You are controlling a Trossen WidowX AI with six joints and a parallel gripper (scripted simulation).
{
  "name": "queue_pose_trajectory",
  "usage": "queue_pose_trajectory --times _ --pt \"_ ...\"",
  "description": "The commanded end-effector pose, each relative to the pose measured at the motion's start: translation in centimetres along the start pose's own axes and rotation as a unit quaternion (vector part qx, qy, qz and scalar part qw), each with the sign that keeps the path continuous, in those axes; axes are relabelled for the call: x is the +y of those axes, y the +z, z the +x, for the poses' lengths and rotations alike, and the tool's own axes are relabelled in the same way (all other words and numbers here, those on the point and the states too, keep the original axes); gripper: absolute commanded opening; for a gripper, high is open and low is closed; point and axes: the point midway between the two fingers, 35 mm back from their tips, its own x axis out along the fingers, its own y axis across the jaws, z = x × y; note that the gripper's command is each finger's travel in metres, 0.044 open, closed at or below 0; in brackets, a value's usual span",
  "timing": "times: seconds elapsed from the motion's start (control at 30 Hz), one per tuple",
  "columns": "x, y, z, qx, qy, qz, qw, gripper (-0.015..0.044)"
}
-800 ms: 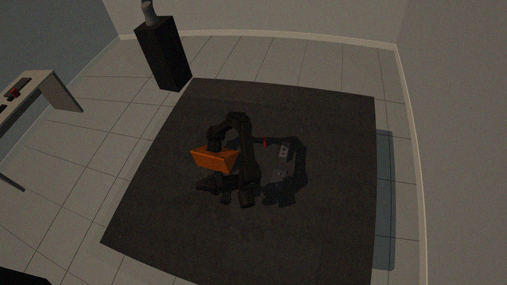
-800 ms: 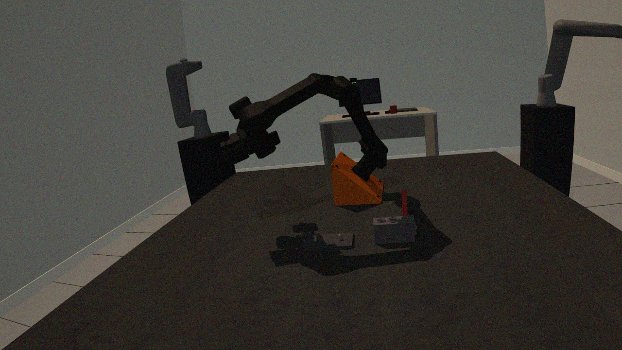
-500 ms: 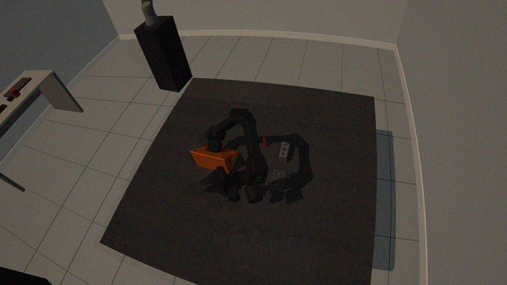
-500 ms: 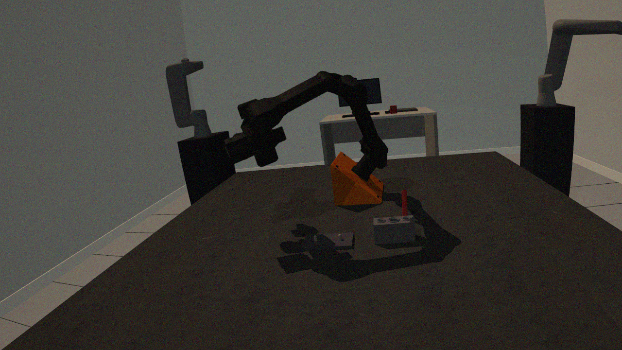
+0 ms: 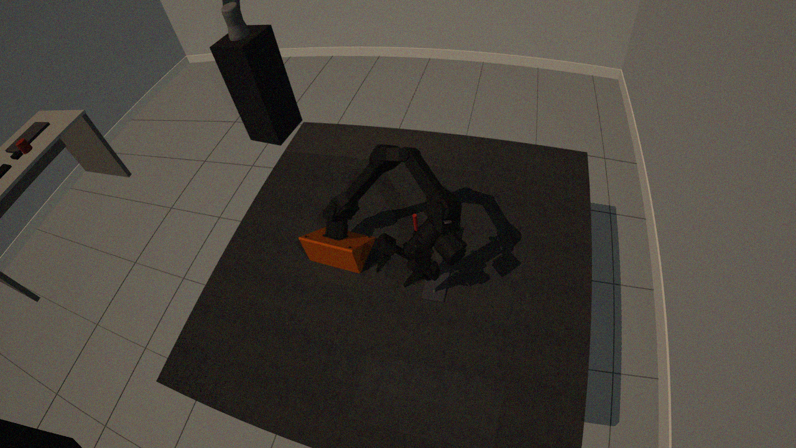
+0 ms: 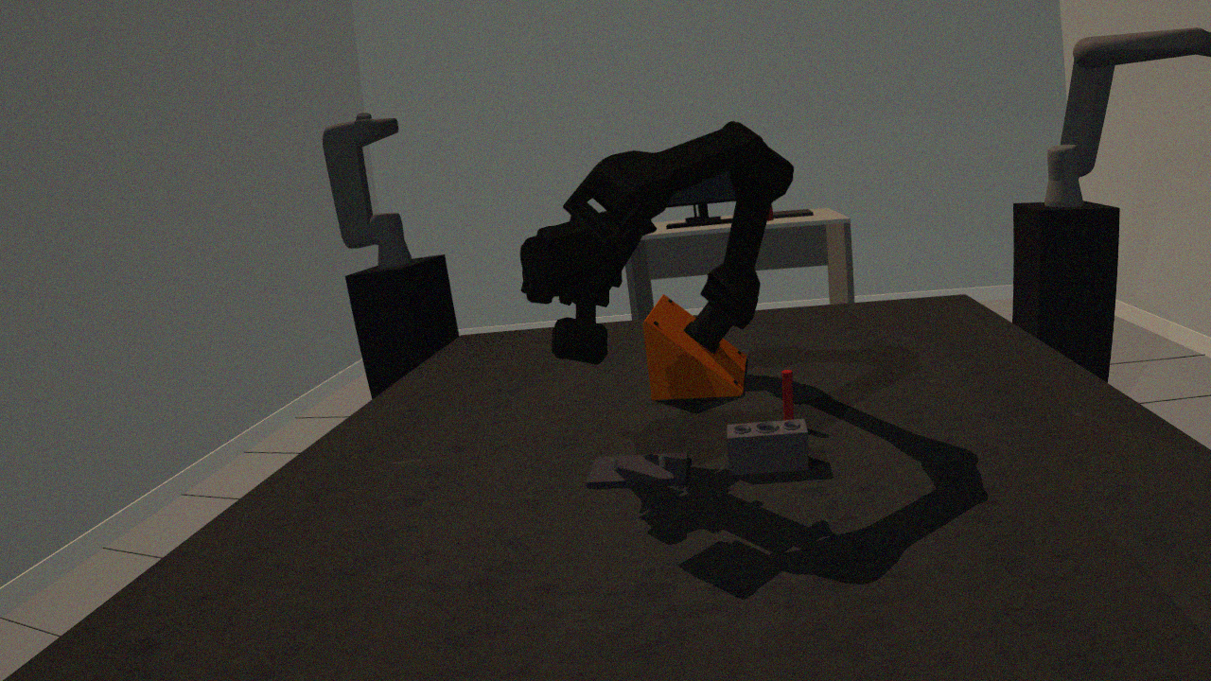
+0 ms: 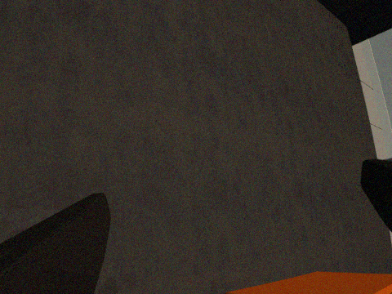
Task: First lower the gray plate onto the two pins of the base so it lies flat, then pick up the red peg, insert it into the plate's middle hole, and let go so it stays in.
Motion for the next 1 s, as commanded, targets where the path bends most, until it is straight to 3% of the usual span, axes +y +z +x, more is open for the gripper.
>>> queue_pose_trajectory --times 0.0,0.23,0.4,0.97 --pt "3.8 -4.0 -3.5 0.035 0.111 0.055 0.992 0.0440" --pt "8.9 -12.3 -10.4 0.154 0.267 0.111 0.945 0.0440" --pt "9.8 -18.6 -14.6 0.254 0.330 0.123 0.901 0.0440" --pt "12.3 -20.1 -12.4 0.259 0.333 0.123 0.898 0.0440"
